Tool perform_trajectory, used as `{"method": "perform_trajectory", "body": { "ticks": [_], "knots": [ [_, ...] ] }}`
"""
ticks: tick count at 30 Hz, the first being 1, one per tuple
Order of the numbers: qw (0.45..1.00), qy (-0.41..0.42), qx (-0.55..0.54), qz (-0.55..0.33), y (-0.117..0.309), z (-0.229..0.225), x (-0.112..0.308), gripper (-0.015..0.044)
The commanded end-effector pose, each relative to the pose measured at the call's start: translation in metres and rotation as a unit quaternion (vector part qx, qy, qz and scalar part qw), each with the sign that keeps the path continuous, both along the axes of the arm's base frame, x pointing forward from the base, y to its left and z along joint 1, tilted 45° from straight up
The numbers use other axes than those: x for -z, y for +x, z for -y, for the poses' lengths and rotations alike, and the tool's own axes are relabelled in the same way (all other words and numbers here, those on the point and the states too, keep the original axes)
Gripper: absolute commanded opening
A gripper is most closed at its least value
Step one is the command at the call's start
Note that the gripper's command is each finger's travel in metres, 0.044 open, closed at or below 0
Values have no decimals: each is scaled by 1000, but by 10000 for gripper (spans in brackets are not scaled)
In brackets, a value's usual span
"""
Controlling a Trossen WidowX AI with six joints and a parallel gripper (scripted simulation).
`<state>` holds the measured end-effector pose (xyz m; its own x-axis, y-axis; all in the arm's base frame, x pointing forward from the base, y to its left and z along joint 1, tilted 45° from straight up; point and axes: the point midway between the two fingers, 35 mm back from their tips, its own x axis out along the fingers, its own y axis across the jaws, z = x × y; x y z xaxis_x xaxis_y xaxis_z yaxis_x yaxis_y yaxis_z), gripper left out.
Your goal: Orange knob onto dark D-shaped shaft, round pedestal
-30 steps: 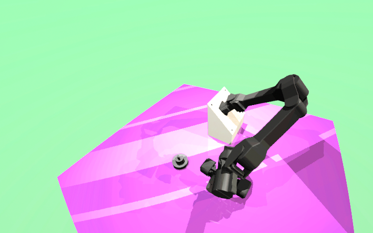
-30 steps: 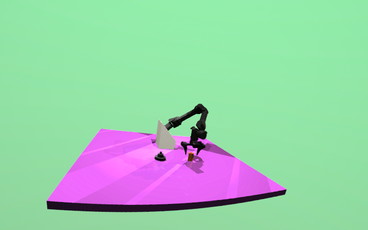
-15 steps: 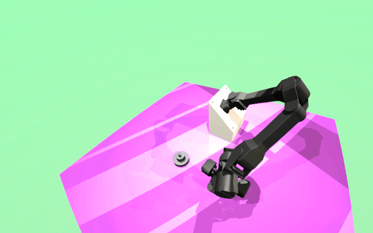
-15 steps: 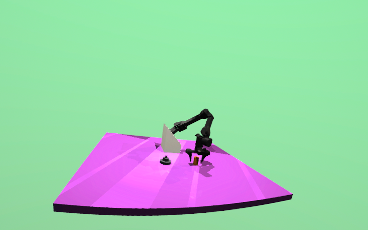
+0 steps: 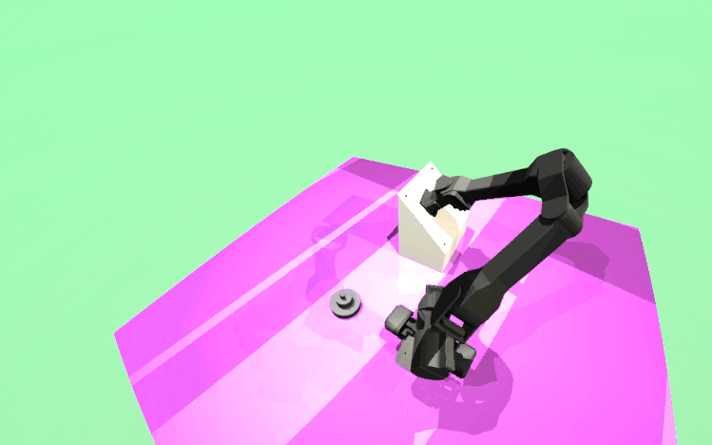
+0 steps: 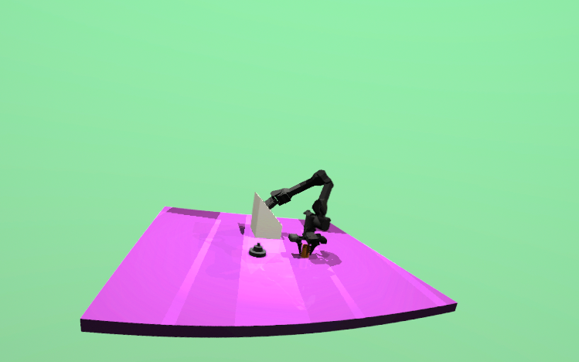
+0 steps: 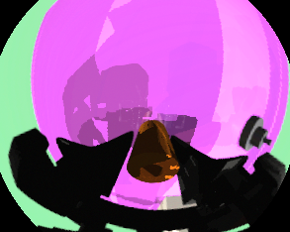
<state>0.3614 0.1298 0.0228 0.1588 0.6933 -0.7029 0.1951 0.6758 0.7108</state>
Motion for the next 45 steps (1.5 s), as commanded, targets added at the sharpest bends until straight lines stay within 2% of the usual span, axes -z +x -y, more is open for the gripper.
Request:
{"method": "perform_trajectory", "body": {
  "ticks": [1,6,11,12,28,34,45],
  "knots": [
    [1000,-1,2,-1,0,0,1,171],
    [1000,-1,2,-1,0,0,1,138],
    [1000,-4,2,-1,-2,15,-10,6],
    [1000,-6,2,-2,-3,21,-14,0],
    [1000,-4,2,-2,-42,101,-87,0],
    [1000,-4,2,-2,-42,103,-86,0],
    [1000,-9,3,-3,-33,124,-59,0]
  ]
}}
